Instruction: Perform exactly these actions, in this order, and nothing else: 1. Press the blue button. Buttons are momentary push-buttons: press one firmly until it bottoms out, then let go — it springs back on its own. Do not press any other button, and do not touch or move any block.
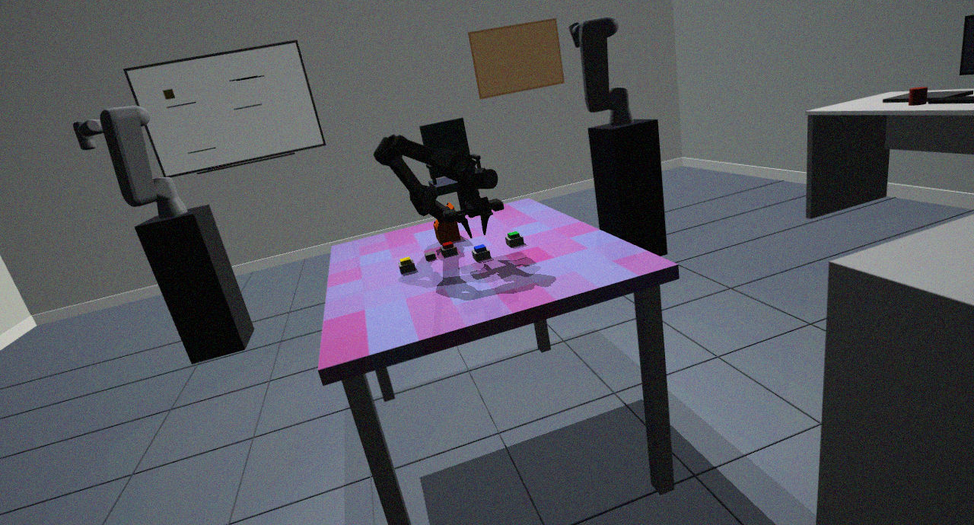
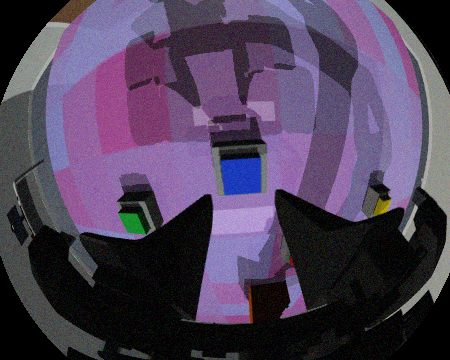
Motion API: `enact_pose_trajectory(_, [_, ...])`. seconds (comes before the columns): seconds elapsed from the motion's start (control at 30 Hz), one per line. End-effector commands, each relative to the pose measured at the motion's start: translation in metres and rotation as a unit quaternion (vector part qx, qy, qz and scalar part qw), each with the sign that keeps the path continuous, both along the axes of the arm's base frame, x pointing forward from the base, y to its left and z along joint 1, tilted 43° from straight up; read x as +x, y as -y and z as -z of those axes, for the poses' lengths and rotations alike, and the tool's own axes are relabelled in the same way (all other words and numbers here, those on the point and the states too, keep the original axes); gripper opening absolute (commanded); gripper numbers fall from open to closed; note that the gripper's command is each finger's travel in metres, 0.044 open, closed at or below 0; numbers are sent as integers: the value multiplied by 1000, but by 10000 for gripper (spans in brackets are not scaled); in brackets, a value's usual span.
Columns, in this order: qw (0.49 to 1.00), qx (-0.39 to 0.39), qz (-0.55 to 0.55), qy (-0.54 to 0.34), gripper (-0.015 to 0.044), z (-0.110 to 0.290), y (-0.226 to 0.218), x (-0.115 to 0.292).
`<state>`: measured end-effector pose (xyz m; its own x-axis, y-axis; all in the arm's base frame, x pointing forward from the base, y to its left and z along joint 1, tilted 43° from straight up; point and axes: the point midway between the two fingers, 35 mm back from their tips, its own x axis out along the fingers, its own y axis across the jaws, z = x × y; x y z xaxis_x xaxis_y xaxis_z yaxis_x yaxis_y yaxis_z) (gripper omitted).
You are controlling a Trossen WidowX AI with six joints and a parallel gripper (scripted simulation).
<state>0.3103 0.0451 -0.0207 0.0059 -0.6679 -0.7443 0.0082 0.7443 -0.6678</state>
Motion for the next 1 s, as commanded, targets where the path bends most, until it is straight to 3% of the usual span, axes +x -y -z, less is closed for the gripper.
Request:
enact_pose_trajectory(0.0, [1000, -2, -4, -1, 59, 6, 6, -1])
enact_pose_trajectory(0.07, [1000, -2, -4, -1, 20, 6, 6, -1])
enact_pose_trajectory(0.97, [1000, -3, -4, -1, 20, 25, 24, 0])
